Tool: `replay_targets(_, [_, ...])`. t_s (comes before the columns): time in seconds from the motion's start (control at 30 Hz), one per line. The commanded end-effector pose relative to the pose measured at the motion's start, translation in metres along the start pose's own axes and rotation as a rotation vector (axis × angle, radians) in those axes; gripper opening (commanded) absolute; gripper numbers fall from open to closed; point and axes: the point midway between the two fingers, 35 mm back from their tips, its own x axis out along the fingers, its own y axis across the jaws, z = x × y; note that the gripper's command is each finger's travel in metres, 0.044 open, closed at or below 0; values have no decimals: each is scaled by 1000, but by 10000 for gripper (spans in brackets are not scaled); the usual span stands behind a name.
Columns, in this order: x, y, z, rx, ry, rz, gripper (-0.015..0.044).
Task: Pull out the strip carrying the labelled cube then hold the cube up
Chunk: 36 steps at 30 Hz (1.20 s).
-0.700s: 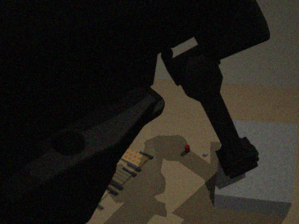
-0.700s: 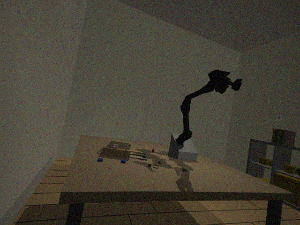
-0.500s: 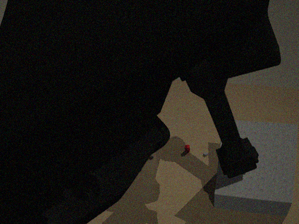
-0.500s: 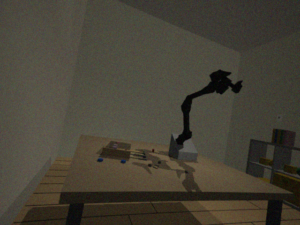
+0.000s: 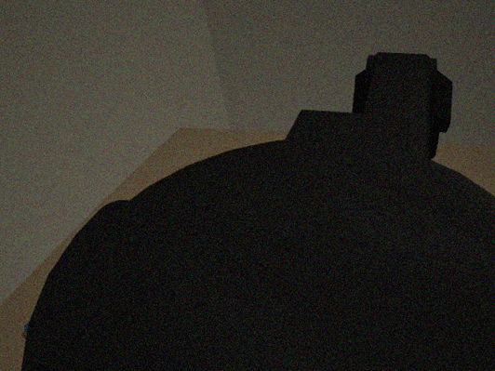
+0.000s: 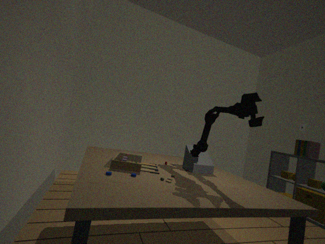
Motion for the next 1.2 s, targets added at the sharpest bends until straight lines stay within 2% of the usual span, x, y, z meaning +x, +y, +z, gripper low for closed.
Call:
replay_targets(0.0, [15,-29,29,-209,-47,-34,400])
replay_targets(0.27, [34,-84,130,-651,-170,-183,400])
replay_targets(0.6, [10,-113,266,-944,-321,-413,400])
replay_targets(0.87, [-55,-116,387,-1168,-431,-644,400])
replay_targets(1.17, [-173,-108,487,-1293,-527,-901,400])
